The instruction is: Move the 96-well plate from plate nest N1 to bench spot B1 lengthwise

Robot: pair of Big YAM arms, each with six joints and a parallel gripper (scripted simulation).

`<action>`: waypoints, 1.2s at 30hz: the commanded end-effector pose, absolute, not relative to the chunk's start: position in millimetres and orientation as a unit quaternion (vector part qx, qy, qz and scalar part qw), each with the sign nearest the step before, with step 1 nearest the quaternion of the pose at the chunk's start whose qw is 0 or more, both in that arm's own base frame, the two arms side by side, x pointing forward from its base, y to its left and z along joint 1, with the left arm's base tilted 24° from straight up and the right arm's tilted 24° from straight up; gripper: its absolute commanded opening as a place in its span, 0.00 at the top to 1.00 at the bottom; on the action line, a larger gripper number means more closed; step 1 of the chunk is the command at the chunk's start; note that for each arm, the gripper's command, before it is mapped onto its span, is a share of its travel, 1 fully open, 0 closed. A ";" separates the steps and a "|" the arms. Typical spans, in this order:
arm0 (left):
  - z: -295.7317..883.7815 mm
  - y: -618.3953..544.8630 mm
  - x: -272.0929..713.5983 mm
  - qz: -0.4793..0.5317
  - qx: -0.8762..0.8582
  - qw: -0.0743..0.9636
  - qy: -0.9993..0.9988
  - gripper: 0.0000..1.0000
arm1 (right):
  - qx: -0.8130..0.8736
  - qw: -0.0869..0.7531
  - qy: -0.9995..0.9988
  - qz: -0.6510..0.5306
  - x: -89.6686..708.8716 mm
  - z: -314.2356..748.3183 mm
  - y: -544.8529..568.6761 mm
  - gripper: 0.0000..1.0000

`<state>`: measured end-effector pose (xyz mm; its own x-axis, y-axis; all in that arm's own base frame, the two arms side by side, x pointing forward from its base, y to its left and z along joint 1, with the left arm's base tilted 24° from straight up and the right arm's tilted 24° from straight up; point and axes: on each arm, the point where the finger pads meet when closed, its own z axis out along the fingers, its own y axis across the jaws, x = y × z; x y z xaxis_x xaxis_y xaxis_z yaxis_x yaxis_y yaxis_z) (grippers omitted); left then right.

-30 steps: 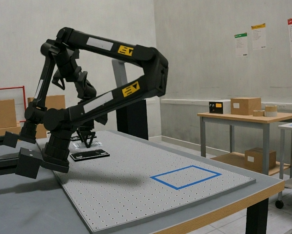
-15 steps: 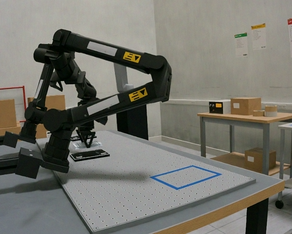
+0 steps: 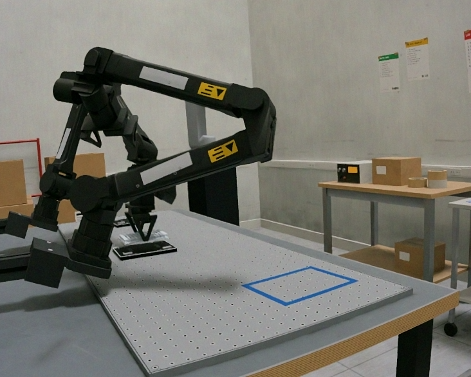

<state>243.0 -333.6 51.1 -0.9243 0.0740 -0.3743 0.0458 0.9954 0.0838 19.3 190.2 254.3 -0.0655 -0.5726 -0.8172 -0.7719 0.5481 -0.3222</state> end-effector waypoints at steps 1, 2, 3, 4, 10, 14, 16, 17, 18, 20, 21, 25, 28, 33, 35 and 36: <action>68.7 -348.5 257.5 0.009 0.023 0.208 0.978 0.19 | -0.466 0.501 0.721 0.108 13.2 262.2 192.8 0.00; 67.6 -348.9 257.2 0.009 0.028 0.209 0.977 0.19 | -0.466 0.501 0.721 0.108 13.2 262.2 192.8 0.00; 65.6 -348.1 258.4 0.008 0.029 0.209 0.977 0.19 | -0.466 0.501 0.721 0.108 13.2 262.2 192.8 0.00; 62.8 -347.0 259.5 0.008 0.029 0.209 0.978 0.19 | -0.466 0.501 0.721 0.108 13.2 262.2 192.8 0.00; 52.0 -336.9 256.6 0.013 0.022 0.204 0.979 0.19 | -0.462 0.501 0.724 0.105 15.3 262.0 192.6 0.00; 59.0 -347.8 256.8 0.004 0.026 0.209 0.978 0.19 | -0.462 0.501 0.724 0.105 15.3 262.0 192.6 0.00; 59.0 -348.1 256.3 0.003 0.027 0.209 0.978 0.19 | -0.462 0.501 0.724 0.105 15.3 262.0 192.6 0.00; 59.0 -348.1 256.3 0.003 0.027 0.209 0.978 0.19 | -0.462 0.501 0.724 0.105 15.3 262.0 192.6 0.00; 59.0 -348.1 256.4 0.003 0.027 0.209 0.977 0.19 | -0.462 0.501 0.724 0.105 15.3 262.0 192.6 0.00; 59.0 -348.1 256.4 0.003 0.027 0.209 0.977 0.19 | -0.462 0.501 0.724 0.105 15.3 262.0 192.6 0.00; 59.0 -348.1 256.4 0.003 0.027 0.209 0.977 0.19 | -0.462 0.501 0.724 0.105 15.3 262.0 192.6 0.00; 58.3 -350.1 257.0 0.008 0.026 0.207 0.978 0.19 | -0.462 0.501 0.724 0.105 15.3 262.0 192.6 0.00; 53.5 -347.4 250.5 0.022 0.039 0.200 0.979 0.19 | -0.462 0.501 0.724 0.105 15.3 262.0 192.6 0.00; 39.3 -335.0 253.8 0.033 0.038 0.195 0.980 0.19 | -0.462 0.501 0.724 0.105 15.3 262.0 192.6 0.00; 36.6 -333.7 256.2 0.032 0.036 0.195 0.980 0.19 | -0.462 0.501 0.724 0.105 15.3 262.0 192.6 0.00; 33.4 -332.0 257.7 0.032 0.035 0.195 0.980 0.19 | -0.462 0.501 0.724 0.105 15.3 262.0 192.6 0.00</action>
<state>250.2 -332.9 39.4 -0.9233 0.0733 -0.3771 0.0481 0.9960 0.0759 19.3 190.1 254.2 -0.0684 -0.5708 -0.8182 -0.7709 0.5508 -0.3198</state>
